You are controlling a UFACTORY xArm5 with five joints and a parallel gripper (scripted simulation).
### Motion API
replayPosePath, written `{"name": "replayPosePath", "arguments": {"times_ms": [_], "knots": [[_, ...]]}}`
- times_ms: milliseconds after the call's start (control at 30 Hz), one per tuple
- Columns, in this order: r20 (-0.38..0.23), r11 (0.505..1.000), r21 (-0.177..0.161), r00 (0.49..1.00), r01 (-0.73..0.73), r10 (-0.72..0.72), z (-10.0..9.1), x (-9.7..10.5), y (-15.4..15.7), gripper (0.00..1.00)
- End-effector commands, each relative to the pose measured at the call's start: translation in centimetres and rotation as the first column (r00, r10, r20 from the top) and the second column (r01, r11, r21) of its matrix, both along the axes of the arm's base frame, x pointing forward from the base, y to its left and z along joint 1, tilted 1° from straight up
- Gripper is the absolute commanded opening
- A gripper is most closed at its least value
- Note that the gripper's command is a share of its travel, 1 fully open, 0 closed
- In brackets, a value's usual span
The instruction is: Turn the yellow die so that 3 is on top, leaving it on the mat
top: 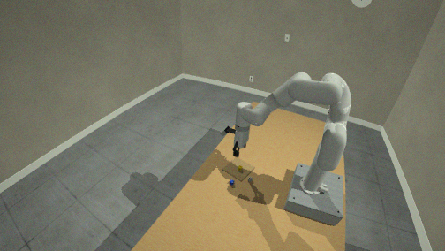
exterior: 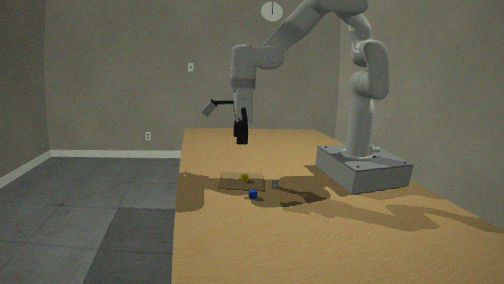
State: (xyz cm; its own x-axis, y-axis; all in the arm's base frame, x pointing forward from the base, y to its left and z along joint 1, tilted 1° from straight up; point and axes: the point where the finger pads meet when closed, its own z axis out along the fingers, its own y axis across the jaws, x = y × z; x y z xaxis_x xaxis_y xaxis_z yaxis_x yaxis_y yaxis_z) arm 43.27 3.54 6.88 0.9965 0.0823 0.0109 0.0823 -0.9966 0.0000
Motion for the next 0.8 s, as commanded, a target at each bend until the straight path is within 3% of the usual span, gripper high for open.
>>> {"name": "replayPosePath", "arguments": {"times_ms": [0, 200, 633, 767], "knots": [[0.004, 1.000, 0.000, 1.000, 0.000, 0.000, 0.2, 0.1, 0.0, 1.00], [0.003, 1.000, 0.000, 1.000, 0.000, 0.000, 0.8, 0.1, 0.0, 1.00], [0.003, 1.000, 0.000, 1.000, 0.000, 0.000, 4.5, 0.1, 0.0, 1.00], [0.003, 1.000, 0.000, 1.000, 0.000, 0.000, 4.9, 0.1, 0.0, 1.00]]}}
